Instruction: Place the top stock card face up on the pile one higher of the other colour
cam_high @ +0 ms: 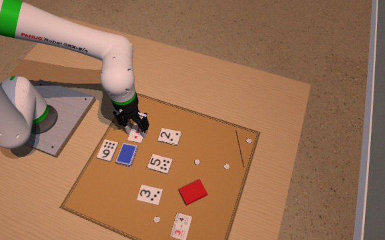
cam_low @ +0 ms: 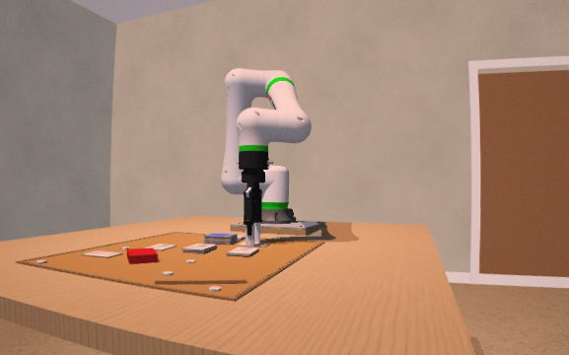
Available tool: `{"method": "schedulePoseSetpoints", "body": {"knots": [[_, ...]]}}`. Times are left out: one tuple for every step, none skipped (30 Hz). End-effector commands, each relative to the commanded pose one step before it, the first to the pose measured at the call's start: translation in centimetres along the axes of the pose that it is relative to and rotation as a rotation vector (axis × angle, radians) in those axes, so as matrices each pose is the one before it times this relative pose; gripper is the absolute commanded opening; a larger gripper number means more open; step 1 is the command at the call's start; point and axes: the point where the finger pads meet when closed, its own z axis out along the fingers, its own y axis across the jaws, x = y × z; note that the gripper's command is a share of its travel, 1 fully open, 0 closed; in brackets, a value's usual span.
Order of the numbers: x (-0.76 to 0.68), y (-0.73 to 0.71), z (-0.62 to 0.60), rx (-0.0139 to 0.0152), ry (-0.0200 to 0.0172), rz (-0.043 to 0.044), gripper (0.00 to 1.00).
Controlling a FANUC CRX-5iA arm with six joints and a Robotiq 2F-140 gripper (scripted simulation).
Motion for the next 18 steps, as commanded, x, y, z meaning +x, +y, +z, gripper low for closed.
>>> {"method": "schedulePoseSetpoints", "body": {"knots": [[-0.003, -0.012, -0.005, 0.00028, -0.00003, -0.00005, 0.41], [0.0, 0.0, 0.0, 0.0, 0.0, 0.0, 0.41], [0.0, 0.0, 0.0, 0.0, 0.0, 0.0, 0.41], [0.0, 0.0, 0.0, 0.0, 0.0, 0.0, 0.41], [0.0, 0.0, 0.0, 0.0, 0.0, 0.0, 0.41], [0.0, 0.0, 0.0, 0.0, 0.0, 0.0, 0.41], [0.0, 0.0, 0.0, 0.0, 0.0, 0.0, 0.41], [0.0, 0.0, 0.0, 0.0, 0.0, 0.0, 0.41], [0.0, 0.0, 0.0, 0.0, 0.0, 0.0, 0.41], [0.0, 0.0, 0.0, 0.0, 0.0, 0.0, 0.41], [0.0, 0.0, -0.003, 0.0, 0.0, 0.0, 0.41], [0.0, 0.0, -0.018, 0.0, 0.0, 0.0, 0.41], [0.0, 0.0, -0.044, 0.0, 0.0, 0.0, 0.41], [0.0, 0.0, -0.077, 0.0, 0.0, 0.0, 0.41], [0.0, 0.0, -0.116, 0.0, 0.0, 0.0, 0.41], [0.0, 0.0, -0.155, 0.0, 0.0, 0.0, 0.41], [0.0, 0.0, -0.194, 0.0, 0.0, 0.0, 0.41], [0.0, 0.0, -0.23, 0.0, 0.0, 0.0, 0.41]]}}
